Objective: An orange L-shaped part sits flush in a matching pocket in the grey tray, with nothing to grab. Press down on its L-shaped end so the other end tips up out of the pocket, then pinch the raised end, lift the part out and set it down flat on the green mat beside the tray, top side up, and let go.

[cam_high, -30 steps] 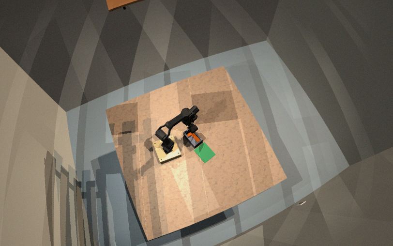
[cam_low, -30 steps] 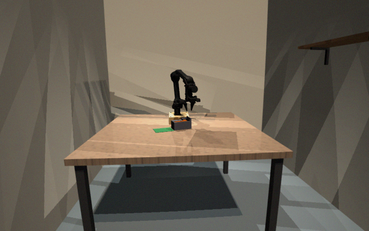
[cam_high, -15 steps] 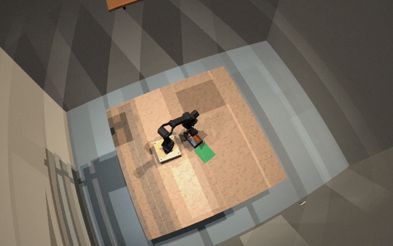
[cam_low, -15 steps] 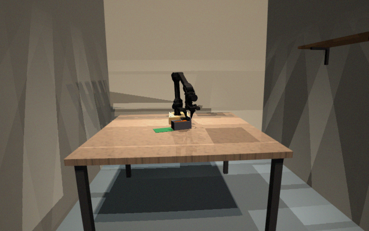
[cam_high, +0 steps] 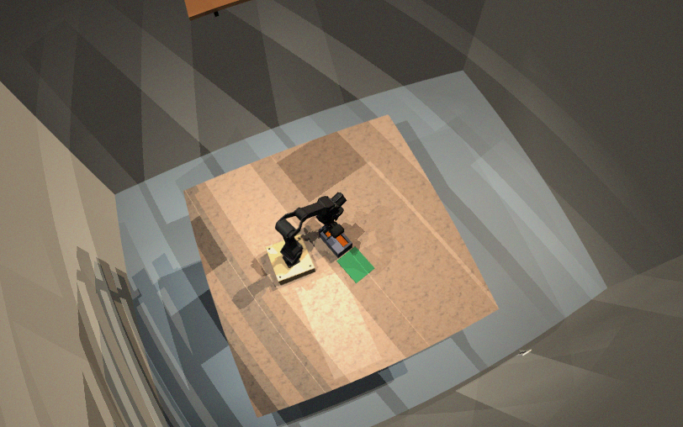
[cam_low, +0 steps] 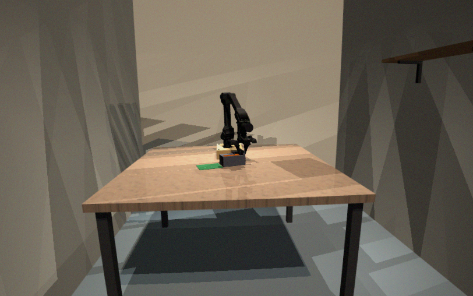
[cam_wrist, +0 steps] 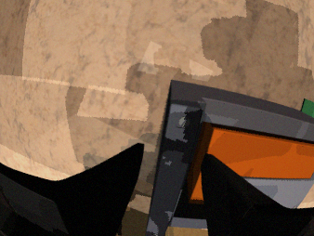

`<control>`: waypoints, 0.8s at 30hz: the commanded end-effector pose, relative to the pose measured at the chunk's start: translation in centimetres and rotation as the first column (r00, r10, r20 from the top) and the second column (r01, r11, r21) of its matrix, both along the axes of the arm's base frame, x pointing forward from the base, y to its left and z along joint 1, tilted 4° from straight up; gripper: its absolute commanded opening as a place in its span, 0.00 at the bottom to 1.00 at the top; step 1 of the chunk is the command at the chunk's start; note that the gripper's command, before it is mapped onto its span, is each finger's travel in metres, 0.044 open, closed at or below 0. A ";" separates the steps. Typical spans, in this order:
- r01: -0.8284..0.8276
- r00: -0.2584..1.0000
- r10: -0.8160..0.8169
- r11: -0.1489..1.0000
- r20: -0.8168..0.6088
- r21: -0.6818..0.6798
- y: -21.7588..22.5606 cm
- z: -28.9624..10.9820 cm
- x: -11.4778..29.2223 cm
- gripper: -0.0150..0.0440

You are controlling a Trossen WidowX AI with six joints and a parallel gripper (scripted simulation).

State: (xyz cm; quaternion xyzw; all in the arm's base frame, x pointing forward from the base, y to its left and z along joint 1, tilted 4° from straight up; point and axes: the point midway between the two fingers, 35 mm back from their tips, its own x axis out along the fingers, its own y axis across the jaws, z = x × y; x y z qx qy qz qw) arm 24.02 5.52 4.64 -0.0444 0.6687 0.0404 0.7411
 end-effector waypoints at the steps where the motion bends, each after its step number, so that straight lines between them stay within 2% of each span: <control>1: -0.002 1.000 0.002 1.000 -0.009 -0.009 -0.2 -1.1 -0.2 0.56; 12: -0.002 1.000 0.002 1.000 -0.009 -0.010 -0.2 -2.8 -0.1 0.56; 24: -0.002 1.000 0.002 1.000 -0.009 -0.010 -0.2 -2.8 -0.1 0.56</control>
